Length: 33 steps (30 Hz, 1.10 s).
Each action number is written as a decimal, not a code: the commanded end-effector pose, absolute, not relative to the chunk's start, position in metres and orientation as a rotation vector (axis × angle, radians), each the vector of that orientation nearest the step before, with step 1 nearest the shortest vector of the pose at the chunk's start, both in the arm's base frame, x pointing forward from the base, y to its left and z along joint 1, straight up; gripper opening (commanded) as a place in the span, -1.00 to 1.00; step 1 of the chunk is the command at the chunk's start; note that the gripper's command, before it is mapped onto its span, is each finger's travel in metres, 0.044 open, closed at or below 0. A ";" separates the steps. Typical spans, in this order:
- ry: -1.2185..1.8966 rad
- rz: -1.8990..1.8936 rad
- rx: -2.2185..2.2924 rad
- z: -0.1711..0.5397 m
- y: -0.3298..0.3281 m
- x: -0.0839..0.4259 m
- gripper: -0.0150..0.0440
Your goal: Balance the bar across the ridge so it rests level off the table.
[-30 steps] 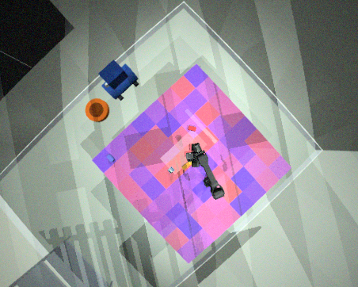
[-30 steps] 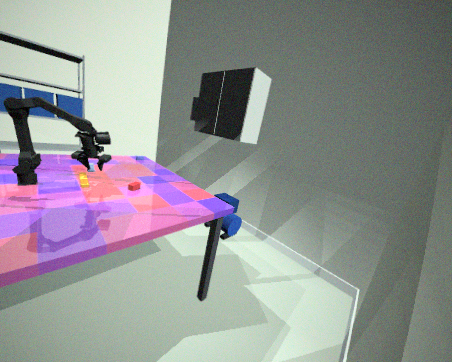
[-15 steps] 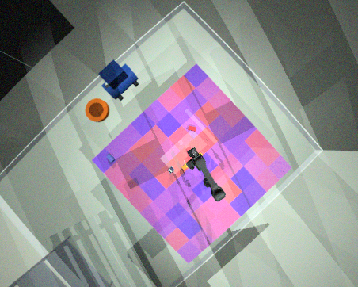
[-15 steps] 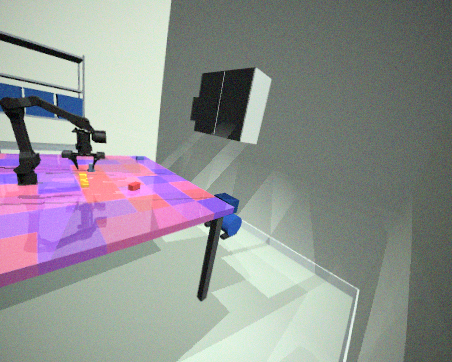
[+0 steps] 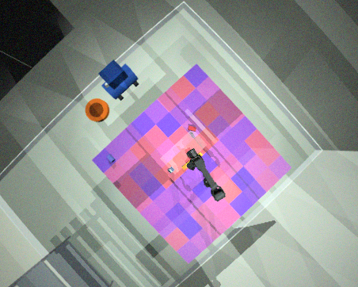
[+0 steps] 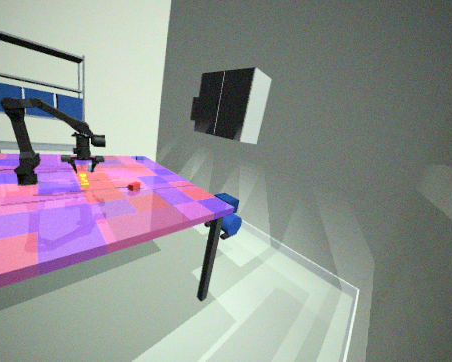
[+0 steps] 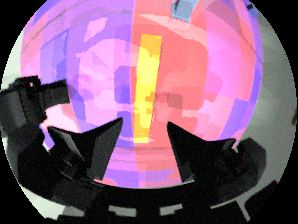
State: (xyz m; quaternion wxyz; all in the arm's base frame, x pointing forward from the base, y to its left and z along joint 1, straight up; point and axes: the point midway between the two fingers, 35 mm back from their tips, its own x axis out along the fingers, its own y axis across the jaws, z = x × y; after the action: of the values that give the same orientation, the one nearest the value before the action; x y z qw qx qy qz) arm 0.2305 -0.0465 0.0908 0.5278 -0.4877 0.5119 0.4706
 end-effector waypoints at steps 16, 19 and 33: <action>1.231 1.134 -1.165 0.056 -0.047 0.229 0.58; 1.231 1.134 -1.165 0.051 -0.047 0.229 0.58; 1.231 1.134 -1.165 0.045 -0.047 0.229 0.58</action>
State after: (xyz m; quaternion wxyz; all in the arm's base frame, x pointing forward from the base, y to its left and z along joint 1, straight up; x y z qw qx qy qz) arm 0.2286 -0.0462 0.0458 0.5252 -0.4849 0.5142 0.4740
